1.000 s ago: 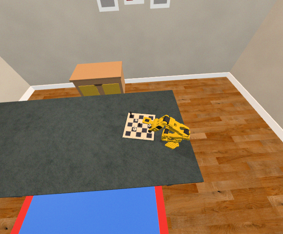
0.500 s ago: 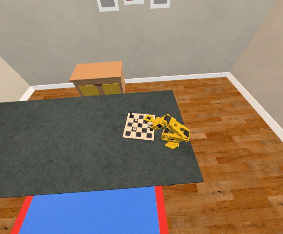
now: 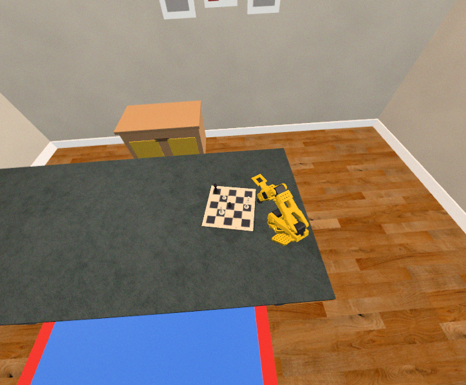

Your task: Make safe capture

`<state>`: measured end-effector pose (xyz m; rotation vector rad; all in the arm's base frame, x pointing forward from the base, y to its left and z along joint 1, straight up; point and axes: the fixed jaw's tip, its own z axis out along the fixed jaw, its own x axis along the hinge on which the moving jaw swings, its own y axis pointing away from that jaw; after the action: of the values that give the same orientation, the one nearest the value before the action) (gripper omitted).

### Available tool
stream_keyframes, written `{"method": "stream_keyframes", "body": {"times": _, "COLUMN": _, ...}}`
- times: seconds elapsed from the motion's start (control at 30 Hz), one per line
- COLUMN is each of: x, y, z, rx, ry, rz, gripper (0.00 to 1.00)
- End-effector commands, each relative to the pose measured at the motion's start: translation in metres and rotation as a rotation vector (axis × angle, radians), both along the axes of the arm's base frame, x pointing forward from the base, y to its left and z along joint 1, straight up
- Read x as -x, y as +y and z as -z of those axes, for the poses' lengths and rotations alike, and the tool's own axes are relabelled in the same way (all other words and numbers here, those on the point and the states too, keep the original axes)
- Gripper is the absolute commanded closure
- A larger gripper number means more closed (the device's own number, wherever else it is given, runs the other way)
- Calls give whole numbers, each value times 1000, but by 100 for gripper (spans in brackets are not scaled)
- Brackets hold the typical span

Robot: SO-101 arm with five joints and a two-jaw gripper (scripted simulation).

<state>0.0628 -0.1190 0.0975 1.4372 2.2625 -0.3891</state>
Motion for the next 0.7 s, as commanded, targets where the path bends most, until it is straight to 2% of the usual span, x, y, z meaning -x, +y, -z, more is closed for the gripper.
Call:
{"method": "stream_keyframes", "body": {"times": 0.0, "x": 13, "y": -22, "z": -3, "rx": 20, "ry": -4, "rz": 135, "gripper": 100}}
{"method": "stream_keyframes", "body": {"times": 0.1, "x": 19, "y": -29, "z": -4, "rx": 21, "ry": -4, "rz": 188, "gripper": 100}}
{"method": "stream_keyframes", "body": {"times": 0.3, "x": 23, "y": -33, "z": -4, "rx": 21, "ry": -4, "rz": 213, "gripper": 100}}
{"method": "stream_keyframes", "body": {"times": 0.53, "x": 23, "y": -34, "z": -4, "rx": 21, "ry": -4, "rz": 213, "gripper": 100}}
{"method": "stream_keyframes", "body": {"times": 0.67, "x": 20, "y": -37, "z": -10, "rx": 22, "ry": -5, "rz": 203, "gripper": 100}}
